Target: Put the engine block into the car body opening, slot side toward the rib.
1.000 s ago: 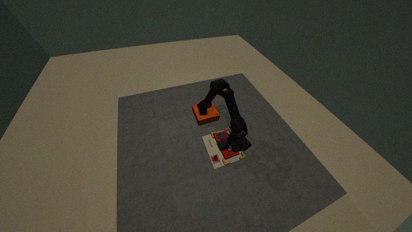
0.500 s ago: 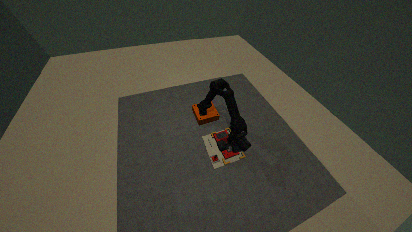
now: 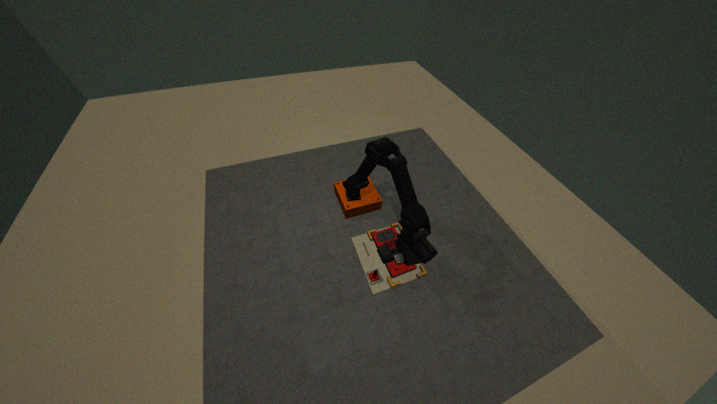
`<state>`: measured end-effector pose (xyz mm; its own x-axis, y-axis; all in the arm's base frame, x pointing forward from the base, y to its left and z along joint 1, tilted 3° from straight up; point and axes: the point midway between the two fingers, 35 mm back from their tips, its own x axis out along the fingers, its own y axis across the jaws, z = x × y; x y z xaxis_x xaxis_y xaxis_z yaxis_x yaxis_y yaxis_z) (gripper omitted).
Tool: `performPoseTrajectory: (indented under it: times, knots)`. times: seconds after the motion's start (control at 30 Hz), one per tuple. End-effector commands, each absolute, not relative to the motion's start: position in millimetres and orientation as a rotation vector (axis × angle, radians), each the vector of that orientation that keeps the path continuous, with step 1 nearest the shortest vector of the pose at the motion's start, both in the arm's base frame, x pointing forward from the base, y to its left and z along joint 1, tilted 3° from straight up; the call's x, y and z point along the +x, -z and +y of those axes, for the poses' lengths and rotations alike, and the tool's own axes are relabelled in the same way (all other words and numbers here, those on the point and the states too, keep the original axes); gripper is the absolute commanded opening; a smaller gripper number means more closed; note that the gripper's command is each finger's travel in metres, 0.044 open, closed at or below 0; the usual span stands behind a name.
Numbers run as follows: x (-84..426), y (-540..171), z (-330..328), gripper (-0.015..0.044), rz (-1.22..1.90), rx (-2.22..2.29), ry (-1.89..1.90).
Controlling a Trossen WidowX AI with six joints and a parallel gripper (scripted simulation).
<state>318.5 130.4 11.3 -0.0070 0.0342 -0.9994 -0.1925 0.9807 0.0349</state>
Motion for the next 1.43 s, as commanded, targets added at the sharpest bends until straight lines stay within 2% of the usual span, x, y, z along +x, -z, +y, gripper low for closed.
performPoseTrajectory:
  times: [0.0, 0.37, 0.93, 1.4]
  knots:
    - [318.6, -11.5, 130.3, 0.044, 1.569, -0.125, -0.179]
    - [317.3, -25.3, 129.2, 0.044, 1.569, -0.12, -0.18]
    - [317.3, -25.3, 129.2, 0.0, 1.569, -0.12, -0.18]
    - [317.3, -25.3, 129.2, 0.0, 1.569, -0.12, -0.18]
